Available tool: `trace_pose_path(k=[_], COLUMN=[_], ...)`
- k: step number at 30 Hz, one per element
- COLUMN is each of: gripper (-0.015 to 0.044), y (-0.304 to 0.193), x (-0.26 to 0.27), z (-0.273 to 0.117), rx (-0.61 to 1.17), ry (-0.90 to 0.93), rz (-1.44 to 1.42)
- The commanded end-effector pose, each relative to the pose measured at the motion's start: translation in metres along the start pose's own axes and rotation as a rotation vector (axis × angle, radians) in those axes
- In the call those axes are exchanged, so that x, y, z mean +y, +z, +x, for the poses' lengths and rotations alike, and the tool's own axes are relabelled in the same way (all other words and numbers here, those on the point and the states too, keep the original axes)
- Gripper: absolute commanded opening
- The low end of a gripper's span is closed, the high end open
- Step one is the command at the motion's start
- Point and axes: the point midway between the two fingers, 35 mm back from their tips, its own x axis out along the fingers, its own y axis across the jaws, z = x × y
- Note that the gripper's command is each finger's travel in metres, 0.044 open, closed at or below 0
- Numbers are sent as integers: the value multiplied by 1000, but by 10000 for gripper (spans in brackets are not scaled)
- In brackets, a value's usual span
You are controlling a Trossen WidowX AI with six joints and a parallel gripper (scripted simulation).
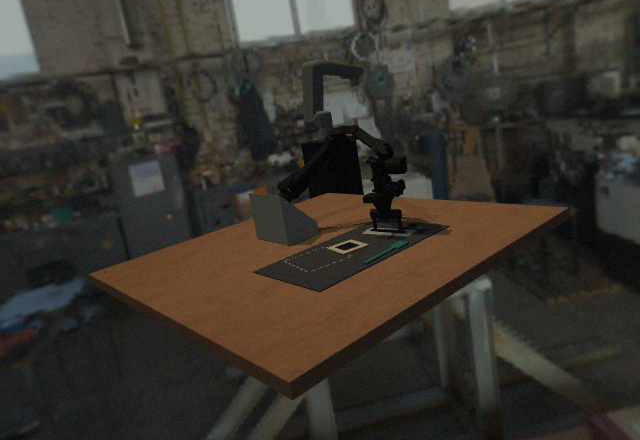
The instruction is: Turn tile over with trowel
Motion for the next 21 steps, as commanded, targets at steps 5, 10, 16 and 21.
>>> trace_pose_path(k=[5, 10, 16, 21], gripper=[130, 130, 130, 235], y=[0, 0, 0, 0], x=[0, 0, 0, 0], z=[1, 1, 1, 1], rx=[2, 2, 2, 2], ry=[0, 0, 0, 0], rz=[-262, -363, -363, -363])
